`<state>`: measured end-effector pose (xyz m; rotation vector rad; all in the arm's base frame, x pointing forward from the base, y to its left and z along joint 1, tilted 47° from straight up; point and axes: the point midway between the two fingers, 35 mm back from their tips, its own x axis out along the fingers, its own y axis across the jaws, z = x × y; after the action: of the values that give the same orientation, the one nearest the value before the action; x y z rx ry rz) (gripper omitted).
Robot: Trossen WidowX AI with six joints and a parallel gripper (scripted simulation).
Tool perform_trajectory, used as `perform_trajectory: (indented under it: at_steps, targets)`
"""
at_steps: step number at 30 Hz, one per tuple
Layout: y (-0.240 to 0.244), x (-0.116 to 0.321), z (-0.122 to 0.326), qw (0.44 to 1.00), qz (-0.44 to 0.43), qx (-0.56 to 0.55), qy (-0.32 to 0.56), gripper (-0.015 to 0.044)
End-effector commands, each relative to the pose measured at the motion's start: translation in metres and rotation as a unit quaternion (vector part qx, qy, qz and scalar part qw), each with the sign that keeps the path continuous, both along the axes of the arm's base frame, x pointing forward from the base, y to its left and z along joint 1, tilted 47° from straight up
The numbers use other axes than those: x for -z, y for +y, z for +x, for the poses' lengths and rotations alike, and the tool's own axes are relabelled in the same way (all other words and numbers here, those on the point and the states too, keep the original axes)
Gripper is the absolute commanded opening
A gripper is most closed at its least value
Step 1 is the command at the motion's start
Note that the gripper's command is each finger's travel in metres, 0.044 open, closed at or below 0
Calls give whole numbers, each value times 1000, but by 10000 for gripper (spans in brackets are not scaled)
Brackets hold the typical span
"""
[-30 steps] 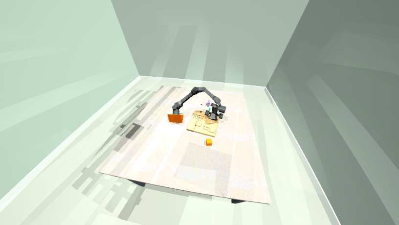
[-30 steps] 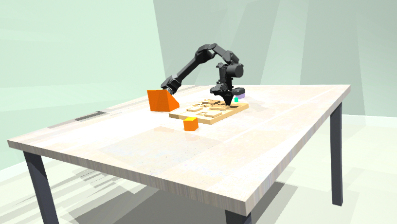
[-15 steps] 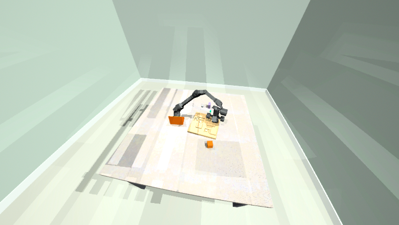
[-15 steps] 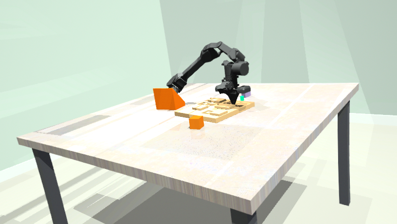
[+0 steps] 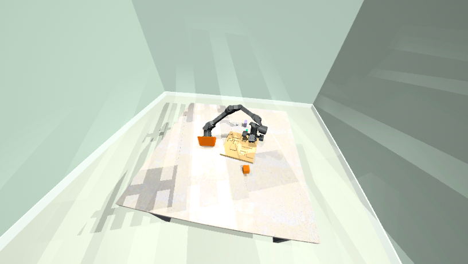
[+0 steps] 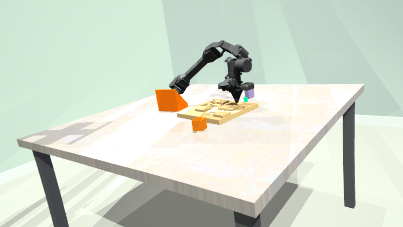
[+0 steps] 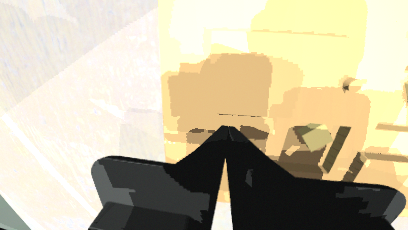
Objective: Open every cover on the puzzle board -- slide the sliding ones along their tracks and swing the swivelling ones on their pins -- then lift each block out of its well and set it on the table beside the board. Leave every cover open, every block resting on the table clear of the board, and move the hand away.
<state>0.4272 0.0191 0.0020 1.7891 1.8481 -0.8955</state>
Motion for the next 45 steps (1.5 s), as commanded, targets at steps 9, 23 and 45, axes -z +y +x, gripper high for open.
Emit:
perform_trajectory:
  at_steps: [9,23,45]
  targets:
    - [-14,-11,2,1000,-3,1,-2,0]
    - [-22,-25,-21,984,14,-123,-128,0]
    - [-29,-50,-131,630,67,-538,-556,0]
